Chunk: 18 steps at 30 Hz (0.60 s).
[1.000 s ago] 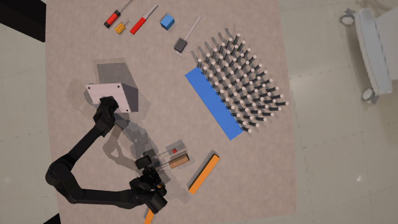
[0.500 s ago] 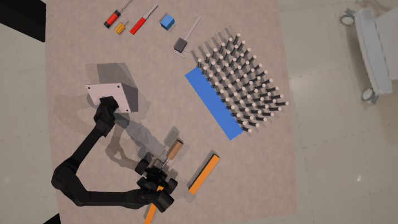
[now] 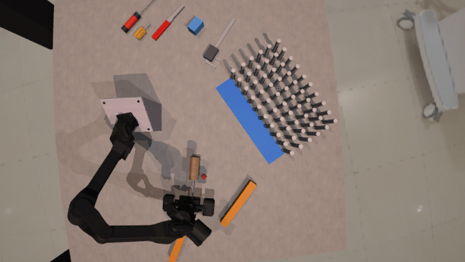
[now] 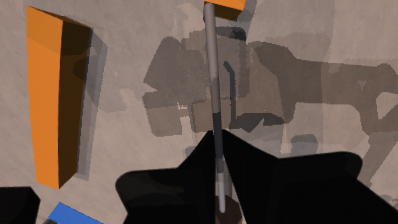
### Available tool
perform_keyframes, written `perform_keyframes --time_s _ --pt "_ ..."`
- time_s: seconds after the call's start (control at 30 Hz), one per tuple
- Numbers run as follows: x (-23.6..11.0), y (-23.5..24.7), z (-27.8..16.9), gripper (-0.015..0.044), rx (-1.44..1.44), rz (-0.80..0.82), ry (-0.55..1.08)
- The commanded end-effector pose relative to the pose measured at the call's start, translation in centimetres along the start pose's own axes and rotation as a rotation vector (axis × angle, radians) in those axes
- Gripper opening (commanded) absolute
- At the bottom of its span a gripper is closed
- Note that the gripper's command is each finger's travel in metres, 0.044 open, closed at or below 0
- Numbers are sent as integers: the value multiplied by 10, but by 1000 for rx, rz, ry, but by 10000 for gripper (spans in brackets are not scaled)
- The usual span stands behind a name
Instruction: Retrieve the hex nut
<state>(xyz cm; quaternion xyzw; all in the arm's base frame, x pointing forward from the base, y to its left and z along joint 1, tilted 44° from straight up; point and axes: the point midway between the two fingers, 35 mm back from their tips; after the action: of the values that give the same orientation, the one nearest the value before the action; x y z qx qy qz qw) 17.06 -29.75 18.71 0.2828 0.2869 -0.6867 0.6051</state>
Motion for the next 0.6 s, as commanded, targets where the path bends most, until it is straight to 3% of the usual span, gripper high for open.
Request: perform_keyframes --time_s 0.0,0.57 --pt "0 6 0 0 -120 0 -1" --pt "1 33 -7 0 -707 0 -1"
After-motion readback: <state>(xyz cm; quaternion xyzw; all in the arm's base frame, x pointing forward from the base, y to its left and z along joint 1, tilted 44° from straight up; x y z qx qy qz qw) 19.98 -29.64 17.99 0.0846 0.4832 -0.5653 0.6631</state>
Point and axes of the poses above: the point midway between the two fingers, 35 mm back from their tips, its own x axis out along the fingers, its own y axis across the jaws, z = x × y, and after that the axes turned 12 degrees about -x, right-handed
